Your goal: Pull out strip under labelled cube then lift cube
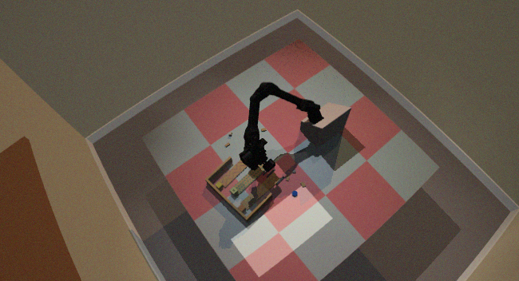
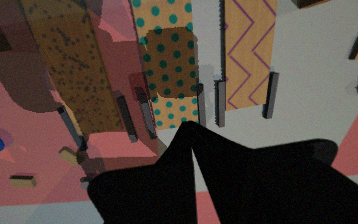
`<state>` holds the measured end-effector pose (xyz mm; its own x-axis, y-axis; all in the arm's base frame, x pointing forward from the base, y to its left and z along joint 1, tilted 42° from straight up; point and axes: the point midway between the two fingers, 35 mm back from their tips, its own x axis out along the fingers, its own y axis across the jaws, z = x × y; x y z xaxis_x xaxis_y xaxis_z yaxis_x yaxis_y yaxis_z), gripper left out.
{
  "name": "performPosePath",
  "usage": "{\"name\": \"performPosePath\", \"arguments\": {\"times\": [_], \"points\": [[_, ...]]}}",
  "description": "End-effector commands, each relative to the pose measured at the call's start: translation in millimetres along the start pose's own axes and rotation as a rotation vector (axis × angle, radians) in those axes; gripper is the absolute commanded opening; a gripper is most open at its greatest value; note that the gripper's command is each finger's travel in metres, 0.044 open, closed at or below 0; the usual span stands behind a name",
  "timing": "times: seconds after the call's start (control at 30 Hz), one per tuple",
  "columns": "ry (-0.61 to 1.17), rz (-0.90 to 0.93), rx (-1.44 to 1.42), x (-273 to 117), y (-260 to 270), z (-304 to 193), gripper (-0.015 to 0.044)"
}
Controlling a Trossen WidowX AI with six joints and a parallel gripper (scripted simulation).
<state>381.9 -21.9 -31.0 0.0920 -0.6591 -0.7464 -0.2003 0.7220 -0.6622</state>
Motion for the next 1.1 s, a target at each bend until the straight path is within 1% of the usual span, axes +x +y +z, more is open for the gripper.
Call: {"name": "performPosePath", "arguments": {"times": [0.0, 0.9, 1.07], "points": [[0.008, 0.002, -0.011, 8.3, 2.8, -1.8, 0.0], [0.008, 0.0, -0.011, 52.5, 5.8, -4.5, 0.0], [0.008, -0.001, -0.011, 54.8, 5.9, -4.8, 0.0]]}}
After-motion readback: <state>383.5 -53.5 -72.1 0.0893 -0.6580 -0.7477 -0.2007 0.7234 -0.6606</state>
